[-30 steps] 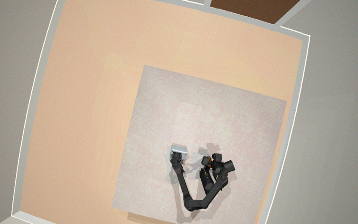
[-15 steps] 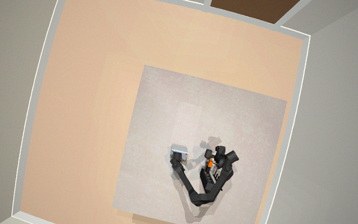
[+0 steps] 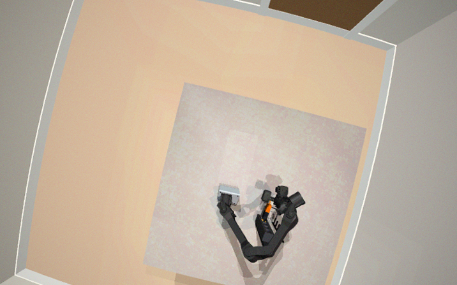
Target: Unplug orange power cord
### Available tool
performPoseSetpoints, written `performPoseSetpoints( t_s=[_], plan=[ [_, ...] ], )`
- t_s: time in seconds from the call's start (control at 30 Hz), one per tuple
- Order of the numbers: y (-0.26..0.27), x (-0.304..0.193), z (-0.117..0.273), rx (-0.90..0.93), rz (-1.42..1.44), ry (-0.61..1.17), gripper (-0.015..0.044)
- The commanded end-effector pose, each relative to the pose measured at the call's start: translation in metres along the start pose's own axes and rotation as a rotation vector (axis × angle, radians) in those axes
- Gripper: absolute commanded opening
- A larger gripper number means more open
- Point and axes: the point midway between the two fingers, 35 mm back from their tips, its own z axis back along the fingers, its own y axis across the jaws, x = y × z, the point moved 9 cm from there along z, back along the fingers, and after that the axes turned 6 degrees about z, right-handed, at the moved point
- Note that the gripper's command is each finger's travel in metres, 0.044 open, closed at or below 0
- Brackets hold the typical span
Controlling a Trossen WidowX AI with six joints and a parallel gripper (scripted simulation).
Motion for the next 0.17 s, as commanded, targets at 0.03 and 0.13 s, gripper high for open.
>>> performPoseSetpoints(
  t_s=[0.03, 0.13],
  plan=[
    [0.0003, 0.0002, -0.0001, 0.004, -0.002, -0.002, 0.0440],
    [0.0003, 0.0002, -0.0001, 0.004, -0.002, -0.002, 0.0440]
  ],
)
